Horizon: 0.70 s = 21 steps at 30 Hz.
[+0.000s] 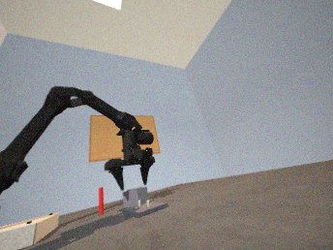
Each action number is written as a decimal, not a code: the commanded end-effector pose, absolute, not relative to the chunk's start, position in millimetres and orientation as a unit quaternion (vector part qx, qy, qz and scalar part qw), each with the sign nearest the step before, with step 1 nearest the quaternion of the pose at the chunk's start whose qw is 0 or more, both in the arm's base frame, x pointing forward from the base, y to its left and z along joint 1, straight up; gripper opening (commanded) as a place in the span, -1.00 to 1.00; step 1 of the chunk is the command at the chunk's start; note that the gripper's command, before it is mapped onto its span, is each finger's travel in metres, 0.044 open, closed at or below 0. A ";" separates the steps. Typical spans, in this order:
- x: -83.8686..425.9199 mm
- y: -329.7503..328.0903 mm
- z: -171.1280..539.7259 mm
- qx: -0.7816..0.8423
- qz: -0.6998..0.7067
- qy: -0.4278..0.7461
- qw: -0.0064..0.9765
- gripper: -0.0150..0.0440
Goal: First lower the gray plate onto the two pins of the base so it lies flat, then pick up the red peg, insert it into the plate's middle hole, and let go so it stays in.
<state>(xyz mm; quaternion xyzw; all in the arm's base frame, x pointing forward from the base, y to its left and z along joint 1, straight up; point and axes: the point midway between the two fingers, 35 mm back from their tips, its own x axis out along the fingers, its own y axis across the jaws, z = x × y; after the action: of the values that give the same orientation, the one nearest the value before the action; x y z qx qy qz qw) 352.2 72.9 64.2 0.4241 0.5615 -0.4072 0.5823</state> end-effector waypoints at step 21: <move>352.2 74.0 22.8 0.423 -0.407 0.565 0.580 1.00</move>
<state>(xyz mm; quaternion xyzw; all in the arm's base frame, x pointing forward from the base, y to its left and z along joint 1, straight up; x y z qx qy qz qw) 353.3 73.4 29.7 0.4237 0.5618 -0.4073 0.5822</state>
